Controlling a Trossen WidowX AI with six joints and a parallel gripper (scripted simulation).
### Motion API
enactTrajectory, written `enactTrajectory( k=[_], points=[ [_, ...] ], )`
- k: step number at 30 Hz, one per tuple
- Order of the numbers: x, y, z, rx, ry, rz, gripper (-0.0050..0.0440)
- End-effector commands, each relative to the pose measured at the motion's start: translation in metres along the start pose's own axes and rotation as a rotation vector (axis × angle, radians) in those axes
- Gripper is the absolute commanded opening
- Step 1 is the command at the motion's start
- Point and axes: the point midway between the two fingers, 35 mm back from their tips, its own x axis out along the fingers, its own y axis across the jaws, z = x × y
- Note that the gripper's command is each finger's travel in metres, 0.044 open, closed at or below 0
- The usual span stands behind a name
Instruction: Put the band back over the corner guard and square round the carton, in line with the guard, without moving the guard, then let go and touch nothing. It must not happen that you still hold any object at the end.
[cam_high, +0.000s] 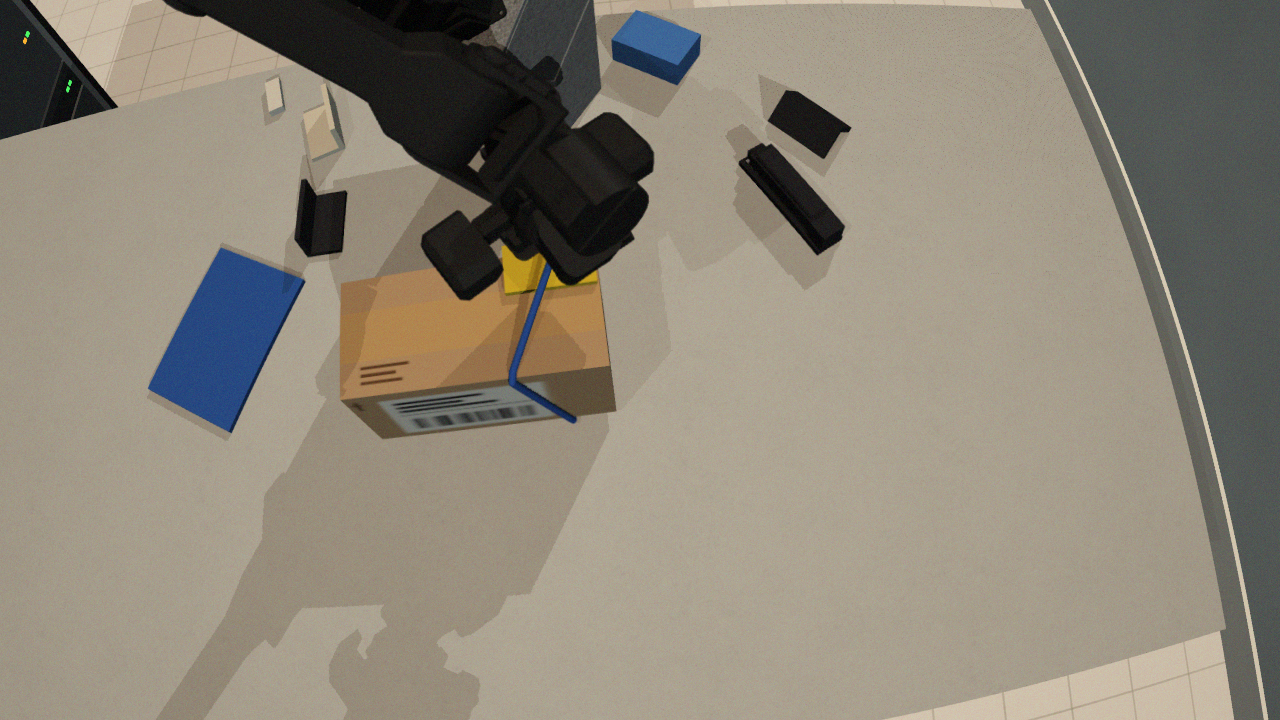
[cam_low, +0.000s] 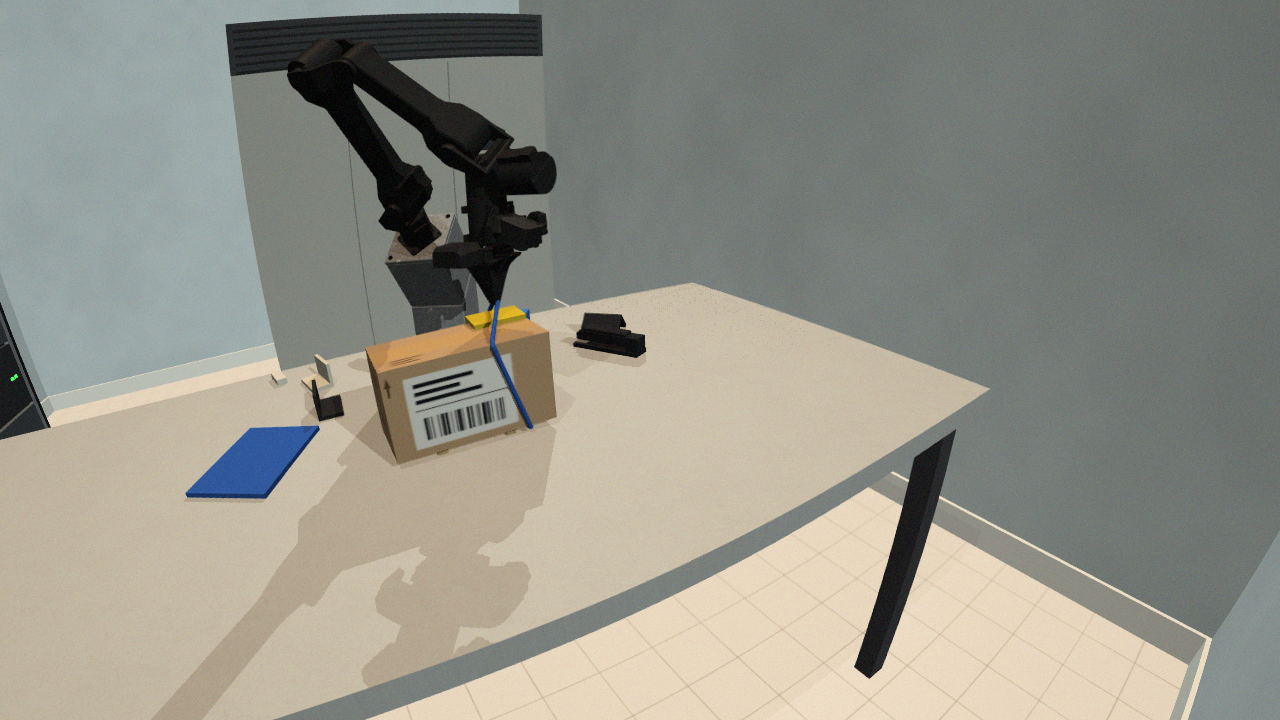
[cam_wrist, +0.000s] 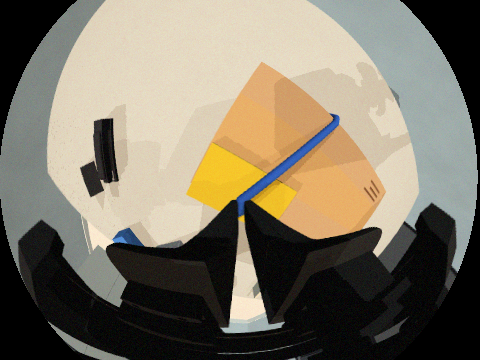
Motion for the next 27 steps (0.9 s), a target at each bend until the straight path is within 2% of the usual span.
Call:
enactTrajectory(
  k=[1,27],
  points=[
    [0.004,0.002,-0.001,-0.012,0.006,0.009,0.0000],
    [0.016,0.002,-0.001,-0.012,0.005,0.009,0.0000]
  ],
)
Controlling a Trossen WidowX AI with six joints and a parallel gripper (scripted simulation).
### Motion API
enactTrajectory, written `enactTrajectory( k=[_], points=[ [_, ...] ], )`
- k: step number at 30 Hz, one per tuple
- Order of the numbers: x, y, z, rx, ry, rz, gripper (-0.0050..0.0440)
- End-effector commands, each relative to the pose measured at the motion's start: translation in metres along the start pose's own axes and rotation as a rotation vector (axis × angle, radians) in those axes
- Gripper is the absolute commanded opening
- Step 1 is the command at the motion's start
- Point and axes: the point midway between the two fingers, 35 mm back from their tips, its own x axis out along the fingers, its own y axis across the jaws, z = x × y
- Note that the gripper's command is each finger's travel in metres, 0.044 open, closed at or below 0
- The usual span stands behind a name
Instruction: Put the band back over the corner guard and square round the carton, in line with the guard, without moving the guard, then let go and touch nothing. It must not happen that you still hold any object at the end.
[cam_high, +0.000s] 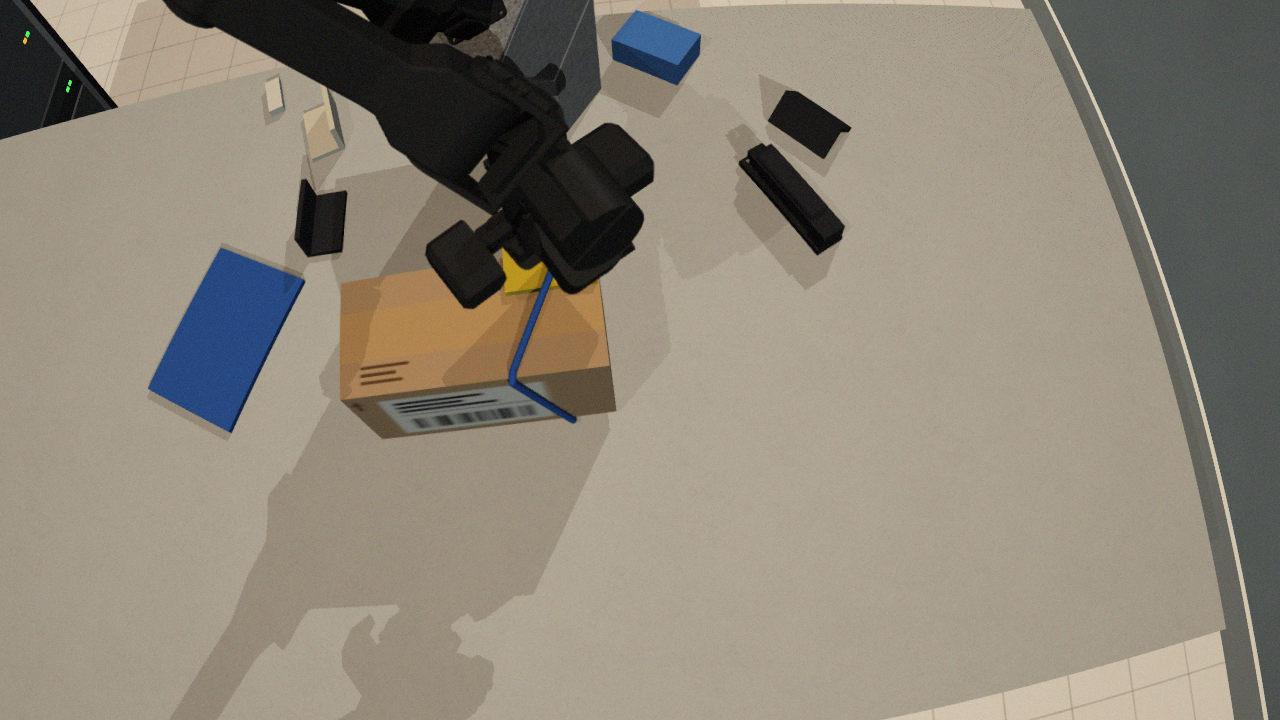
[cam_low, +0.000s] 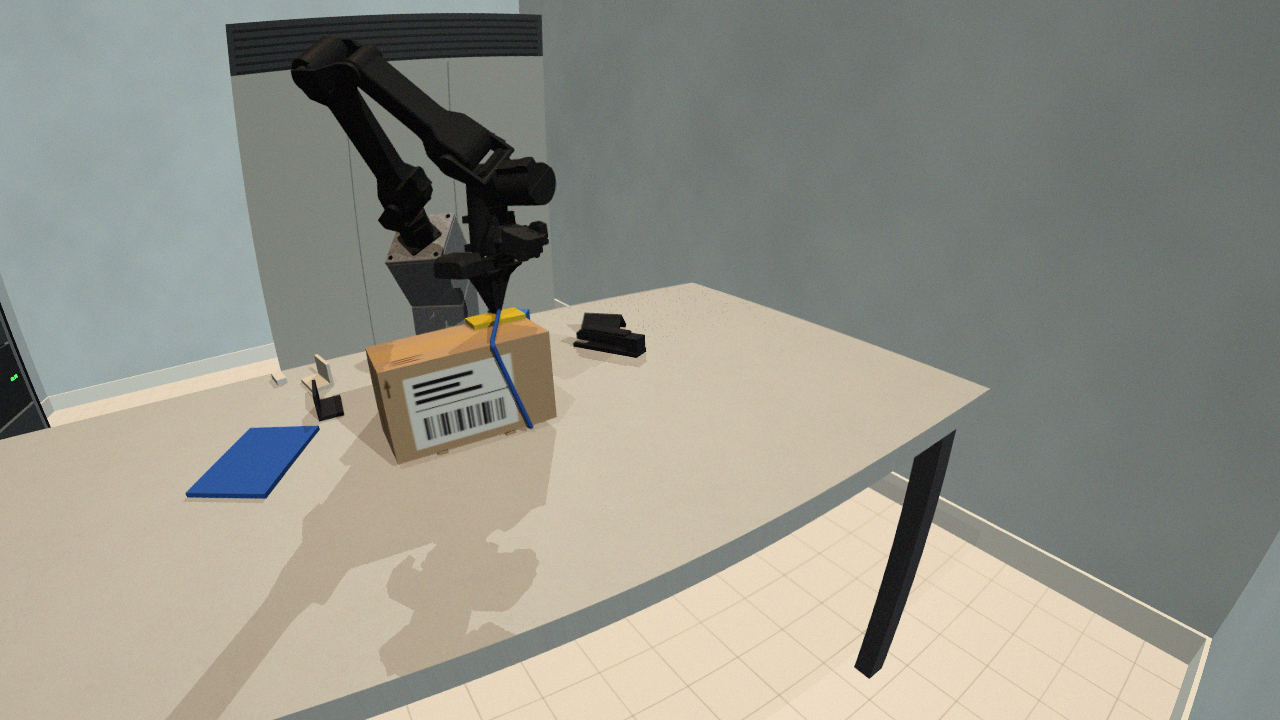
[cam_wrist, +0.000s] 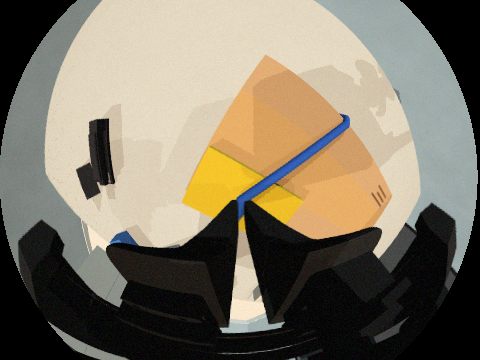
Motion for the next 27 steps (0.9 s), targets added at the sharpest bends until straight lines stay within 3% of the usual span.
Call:
enactTrajectory(
  k=[1,5,10,27],
  points=[
    [0.0022,0.0024,-0.0014,-0.011,0.005,0.009,0.0000],
    [0.0022,0.0024,-0.0014,-0.011,0.005,0.009,0.0000],
    [0.0008,0.0002,0.0000,0.000,0.000,0.000,0.0119],
    [-0.0015,0.0003,0.0002,0.000,0.000,0.000,0.0119]
  ],
)
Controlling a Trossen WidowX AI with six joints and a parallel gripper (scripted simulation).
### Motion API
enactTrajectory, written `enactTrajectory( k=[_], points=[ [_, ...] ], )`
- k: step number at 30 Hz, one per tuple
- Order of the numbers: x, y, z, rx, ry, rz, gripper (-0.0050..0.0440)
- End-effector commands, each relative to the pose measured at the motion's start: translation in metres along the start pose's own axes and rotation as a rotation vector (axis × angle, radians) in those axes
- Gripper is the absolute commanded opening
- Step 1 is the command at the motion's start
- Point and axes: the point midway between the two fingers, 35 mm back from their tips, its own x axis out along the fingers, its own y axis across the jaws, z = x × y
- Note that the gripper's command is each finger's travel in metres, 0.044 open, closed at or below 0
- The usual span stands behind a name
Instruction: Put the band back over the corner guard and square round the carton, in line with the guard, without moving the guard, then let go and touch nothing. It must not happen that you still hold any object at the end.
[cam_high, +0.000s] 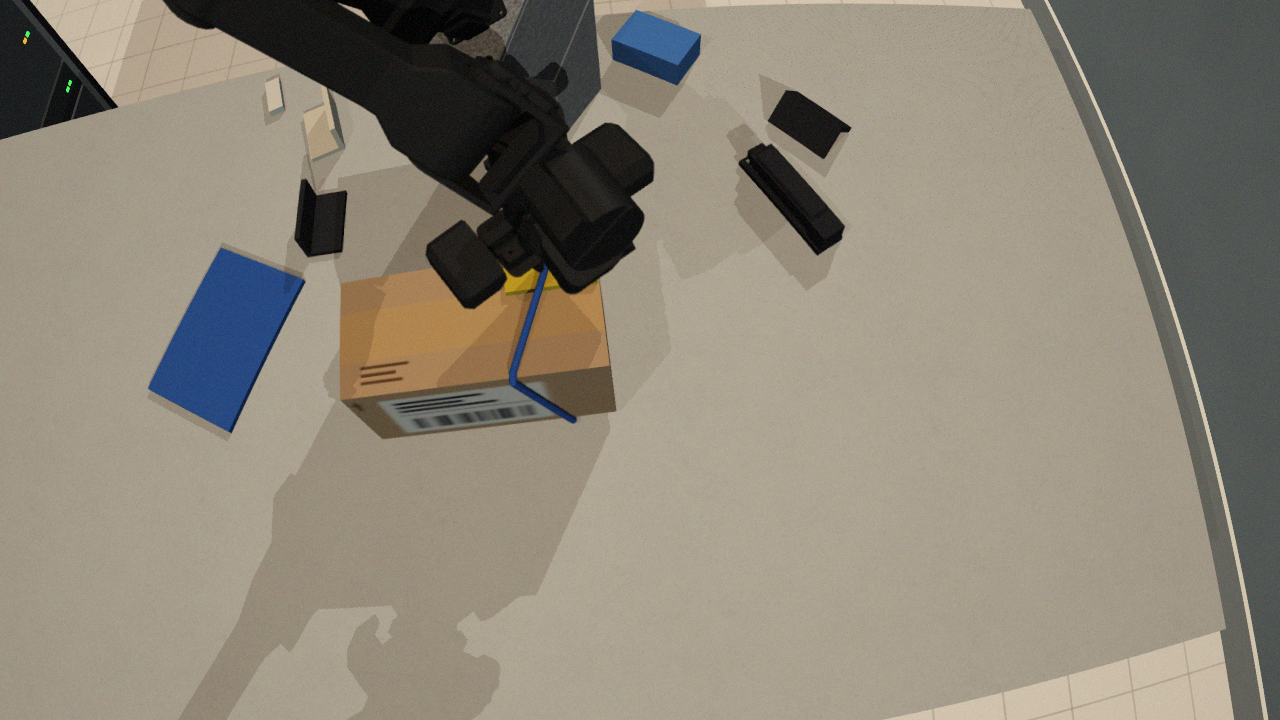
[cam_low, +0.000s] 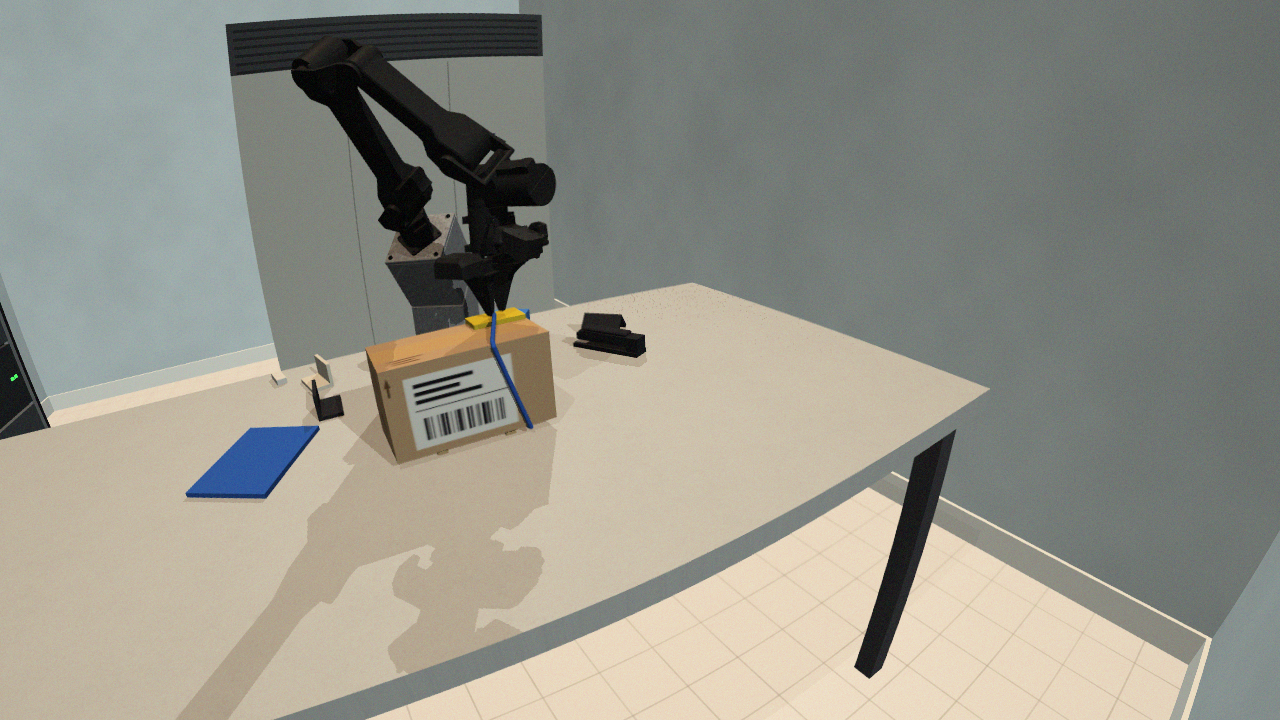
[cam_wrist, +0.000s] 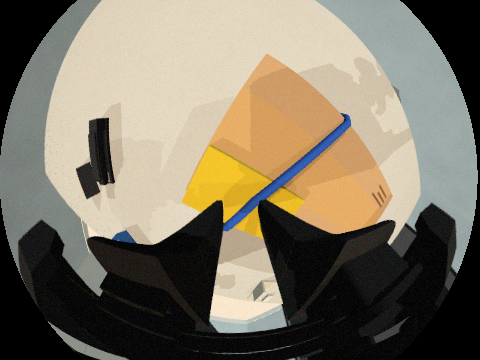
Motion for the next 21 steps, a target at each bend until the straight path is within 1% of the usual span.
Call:
enactTrajectory(
  k=[1,3,4,13,14,16,18,21],
  points=[
    [-0.009,0.000,0.001,0.002,-0.001,0.000,0.0119],
    [-0.027,0.000,0.000,0.001,-0.001,0.000,0.0119],
    [-0.030,0.000,0.000,0.001,-0.001,0.000,0.0119],
    [-0.030,0.000,0.000,0.001,-0.001,0.000,0.0119],
    [-0.027,-0.001,0.000,-0.006,0.004,0.006,0.0095],
    [-0.028,-0.016,0.011,-0.005,0.007,0.012,0.0047],
    [-0.027,-0.042,0.027,-0.005,0.009,0.017,0.0000],
    [-0.027,-0.085,0.043,-0.007,0.004,0.012,0.0000]
  ],
)
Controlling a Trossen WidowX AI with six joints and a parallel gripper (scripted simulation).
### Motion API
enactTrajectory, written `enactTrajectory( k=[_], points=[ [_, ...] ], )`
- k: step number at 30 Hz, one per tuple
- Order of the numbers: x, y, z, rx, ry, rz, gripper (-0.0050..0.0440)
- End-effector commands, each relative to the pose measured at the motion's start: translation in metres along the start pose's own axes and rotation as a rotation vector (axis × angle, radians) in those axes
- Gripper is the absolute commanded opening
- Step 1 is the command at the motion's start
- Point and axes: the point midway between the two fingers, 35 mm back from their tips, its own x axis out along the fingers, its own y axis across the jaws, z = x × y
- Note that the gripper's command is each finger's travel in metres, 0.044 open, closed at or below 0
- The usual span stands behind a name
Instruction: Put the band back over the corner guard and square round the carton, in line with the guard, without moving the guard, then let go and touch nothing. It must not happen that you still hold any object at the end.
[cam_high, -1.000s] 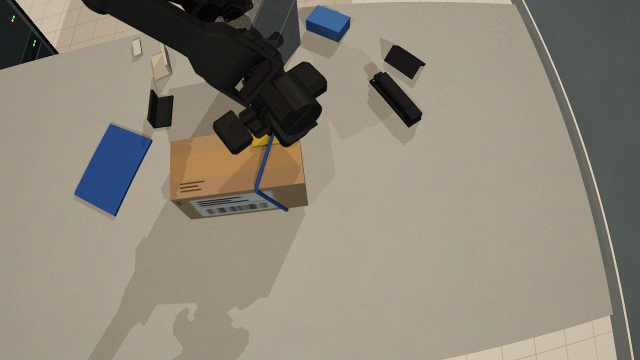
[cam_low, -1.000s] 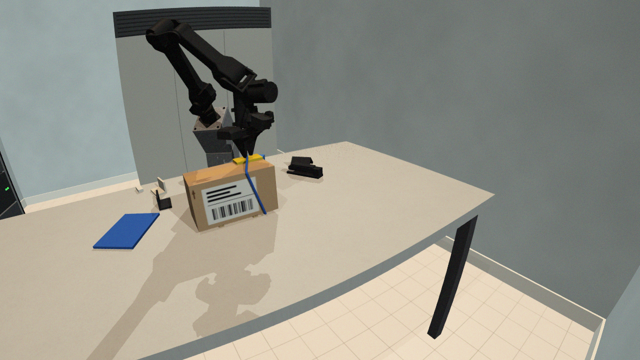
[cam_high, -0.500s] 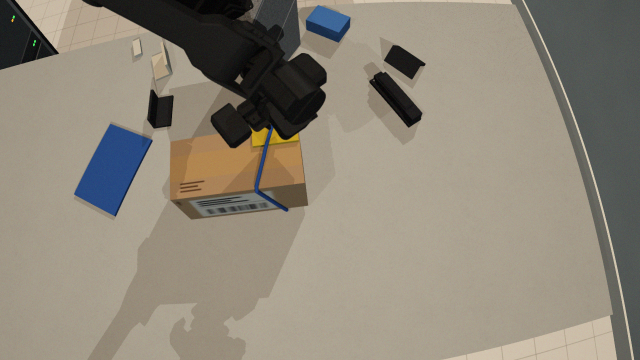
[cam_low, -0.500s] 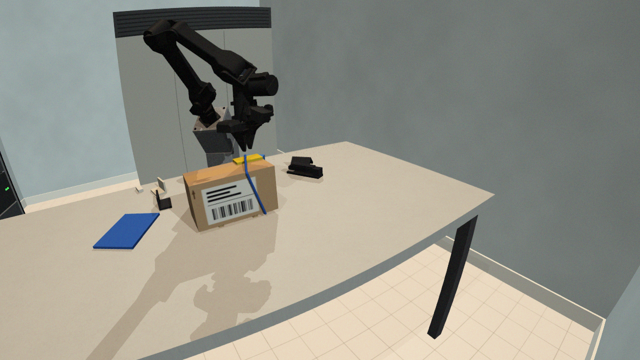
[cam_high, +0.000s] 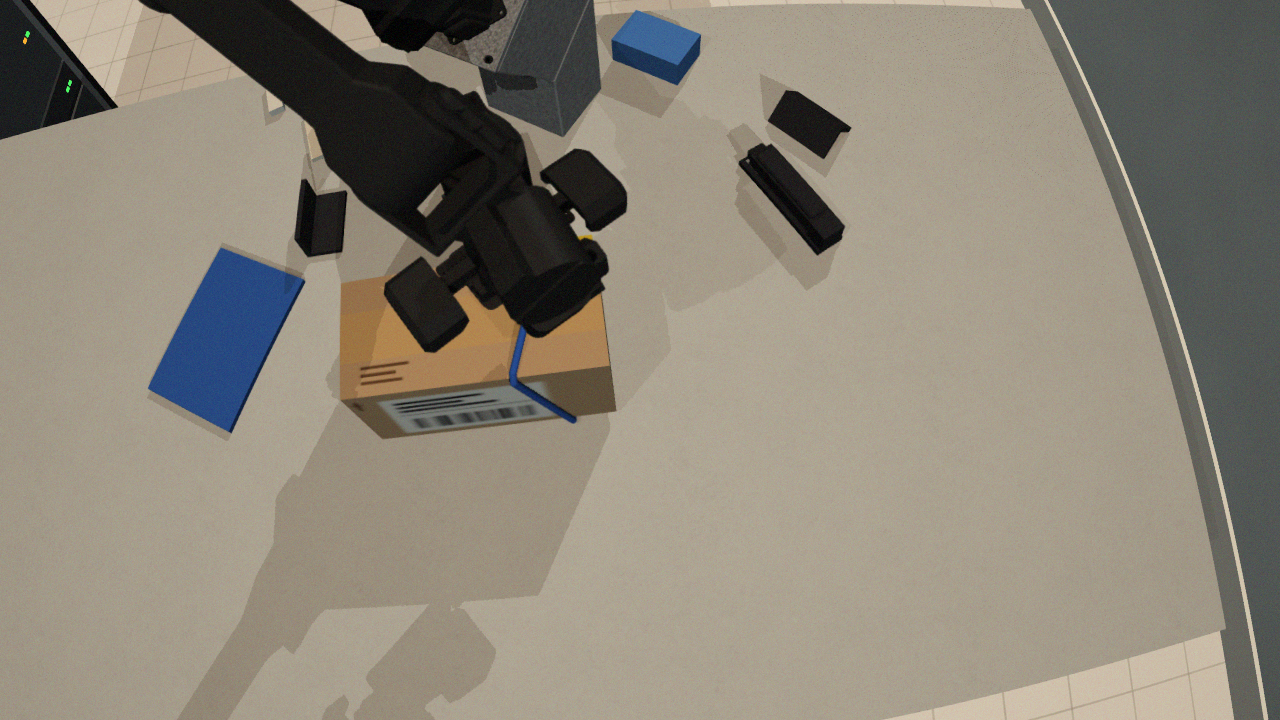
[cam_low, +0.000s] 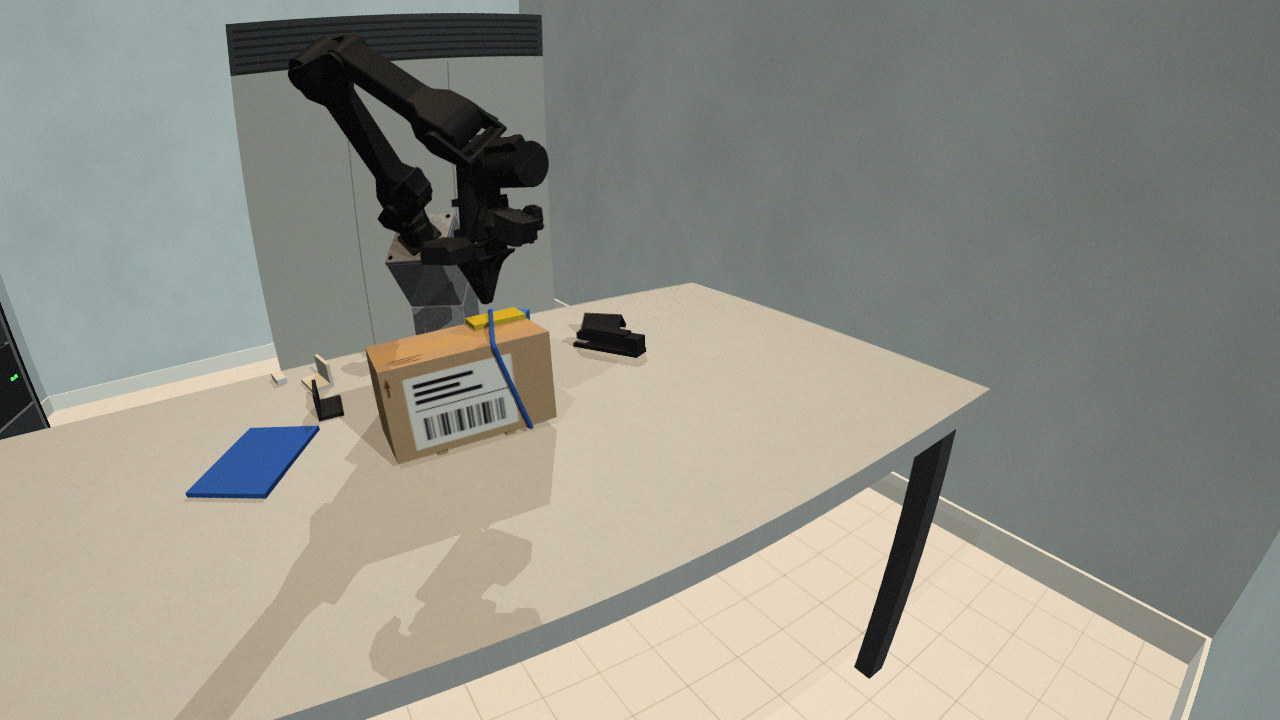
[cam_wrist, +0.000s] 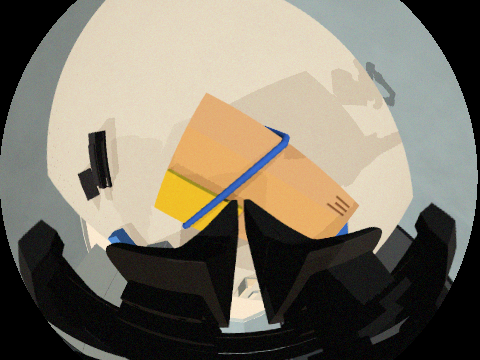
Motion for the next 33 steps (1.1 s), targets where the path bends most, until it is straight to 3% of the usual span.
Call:
enactTrajectory(
  k=[1,10,33],
  points=[
    [0.002,-0.048,0.022,-0.002,-0.001,0.015,0.0000],
    [0.003,-0.050,0.022,-0.003,-0.001,0.014,0.0000],
    [0.037,-0.050,0.023,-0.003,-0.001,0.014,0.0000]
  ],
)
